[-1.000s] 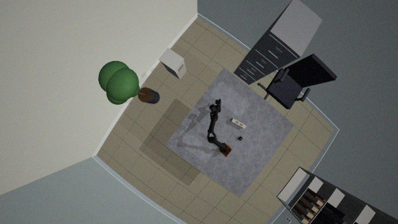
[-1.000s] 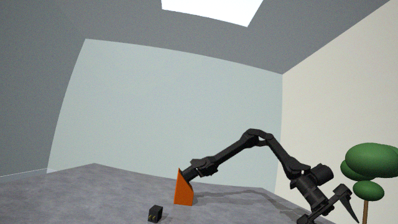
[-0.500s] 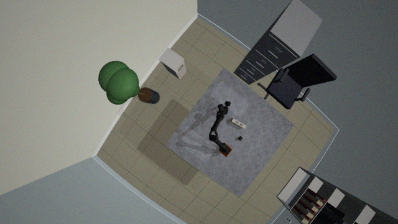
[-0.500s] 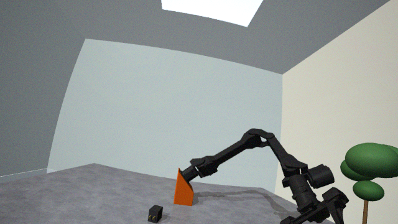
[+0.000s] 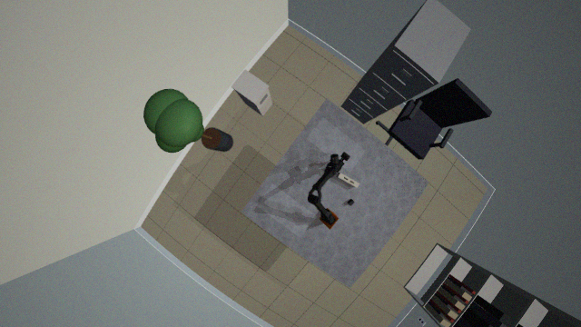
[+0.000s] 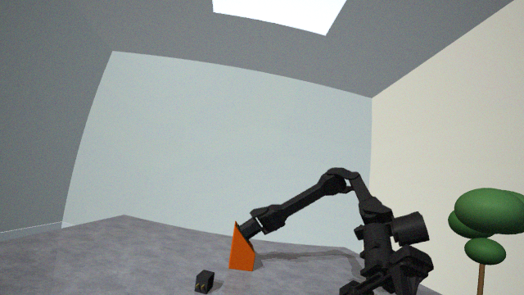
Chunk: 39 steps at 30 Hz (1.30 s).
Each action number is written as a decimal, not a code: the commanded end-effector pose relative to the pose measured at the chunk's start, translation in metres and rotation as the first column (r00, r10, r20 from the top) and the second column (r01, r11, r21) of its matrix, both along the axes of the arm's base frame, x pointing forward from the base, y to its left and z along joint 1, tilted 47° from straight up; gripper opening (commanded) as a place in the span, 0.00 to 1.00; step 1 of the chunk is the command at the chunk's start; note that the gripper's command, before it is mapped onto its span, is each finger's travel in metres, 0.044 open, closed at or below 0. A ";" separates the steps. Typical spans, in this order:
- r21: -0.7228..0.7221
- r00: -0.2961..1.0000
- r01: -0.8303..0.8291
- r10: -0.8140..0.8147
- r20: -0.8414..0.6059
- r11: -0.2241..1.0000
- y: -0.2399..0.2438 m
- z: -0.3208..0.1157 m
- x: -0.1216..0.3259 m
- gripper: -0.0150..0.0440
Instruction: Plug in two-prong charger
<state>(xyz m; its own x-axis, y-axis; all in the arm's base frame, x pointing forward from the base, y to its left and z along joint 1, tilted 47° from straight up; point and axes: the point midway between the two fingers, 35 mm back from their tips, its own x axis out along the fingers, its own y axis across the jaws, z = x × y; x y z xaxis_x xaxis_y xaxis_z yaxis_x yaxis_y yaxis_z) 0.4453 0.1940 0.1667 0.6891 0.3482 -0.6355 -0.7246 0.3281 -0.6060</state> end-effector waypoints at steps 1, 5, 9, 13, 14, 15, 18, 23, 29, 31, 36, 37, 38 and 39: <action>0.008 0.996 0.039 -0.038 -0.083 0.999 -0.018 -0.023 0.001 1.00; 0.015 0.985 0.084 -0.081 -0.154 0.996 -0.039 -0.041 0.001 1.00; 0.019 0.969 0.133 -0.126 -0.211 0.991 -0.058 -0.056 0.000 1.00; 0.009 0.952 0.213 -0.206 -0.226 0.977 -0.083 -0.064 0.003 1.00; 0.007 0.946 0.235 -0.227 -0.230 0.972 -0.090 -0.066 0.004 1.00; 0.005 0.940 0.250 -0.242 -0.241 0.968 -0.095 -0.069 0.003 1.00; 0.006 0.917 0.280 -0.265 -0.297 0.960 -0.107 -0.082 -0.001 1.00; -0.001 0.866 0.329 -0.302 -0.399 0.944 -0.130 -0.107 -0.011 1.00; -0.006 0.785 0.393 -0.340 -0.518 0.919 -0.156 -0.135 -0.027 1.00; -0.006 0.752 0.420 -0.351 -0.558 0.908 -0.164 -0.144 -0.033 1.00; -0.008 0.659 0.486 -0.373 -0.653 0.874 -0.182 -0.163 -0.051 1.00; -0.009 0.640 0.500 -0.376 -0.671 0.866 -0.185 -0.167 -0.054 1.00; -0.010 0.619 0.513 -0.378 -0.688 0.858 -0.189 -0.171 -0.058 1.00; -0.011 0.599 0.525 -0.378 -0.706 0.851 -0.192 -0.175 -0.062 1.00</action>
